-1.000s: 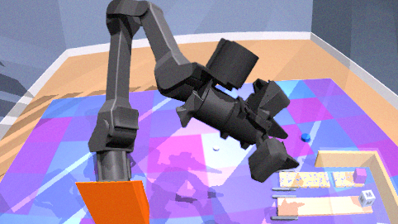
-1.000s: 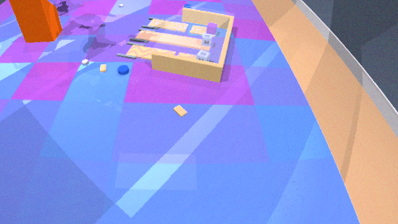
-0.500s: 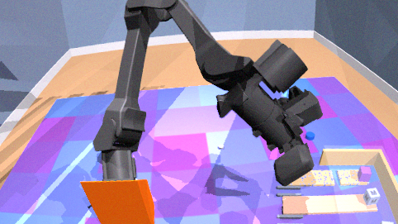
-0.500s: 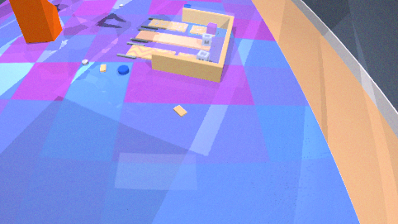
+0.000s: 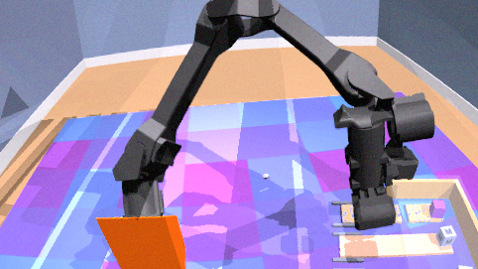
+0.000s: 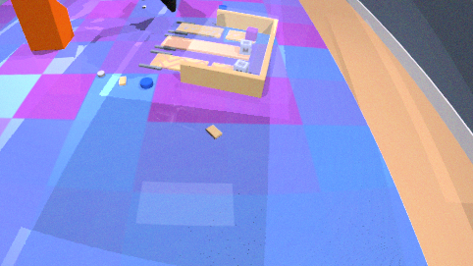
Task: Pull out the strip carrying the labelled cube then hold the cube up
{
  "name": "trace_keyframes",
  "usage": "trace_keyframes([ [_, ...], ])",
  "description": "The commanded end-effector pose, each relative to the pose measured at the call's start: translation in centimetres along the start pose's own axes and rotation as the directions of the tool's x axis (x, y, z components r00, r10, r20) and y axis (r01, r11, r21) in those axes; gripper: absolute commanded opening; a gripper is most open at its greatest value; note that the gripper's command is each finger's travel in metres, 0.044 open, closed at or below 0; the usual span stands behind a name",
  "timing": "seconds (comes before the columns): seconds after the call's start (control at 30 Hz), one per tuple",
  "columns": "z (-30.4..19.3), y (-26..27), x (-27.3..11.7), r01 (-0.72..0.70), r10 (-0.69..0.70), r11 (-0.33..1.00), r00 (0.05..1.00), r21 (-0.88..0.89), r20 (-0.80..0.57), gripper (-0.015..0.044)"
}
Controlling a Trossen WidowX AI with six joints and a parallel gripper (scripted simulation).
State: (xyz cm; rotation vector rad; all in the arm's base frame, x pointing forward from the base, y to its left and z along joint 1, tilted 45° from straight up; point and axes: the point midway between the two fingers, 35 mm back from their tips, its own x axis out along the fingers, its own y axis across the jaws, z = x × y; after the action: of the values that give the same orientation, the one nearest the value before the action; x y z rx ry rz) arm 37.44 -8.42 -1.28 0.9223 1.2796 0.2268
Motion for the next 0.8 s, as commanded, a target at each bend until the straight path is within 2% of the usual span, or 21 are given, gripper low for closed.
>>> trace_keyframes([
  [0.0,-1.1,0.5,2.4,0.022,-0.019,1.0,0.979,0.016,-0.203,0.0],
  [0.77,-1.2,0.5,5.0,0.023,-0.019,1.0,0.979,0.016,-0.202,0.0],
])
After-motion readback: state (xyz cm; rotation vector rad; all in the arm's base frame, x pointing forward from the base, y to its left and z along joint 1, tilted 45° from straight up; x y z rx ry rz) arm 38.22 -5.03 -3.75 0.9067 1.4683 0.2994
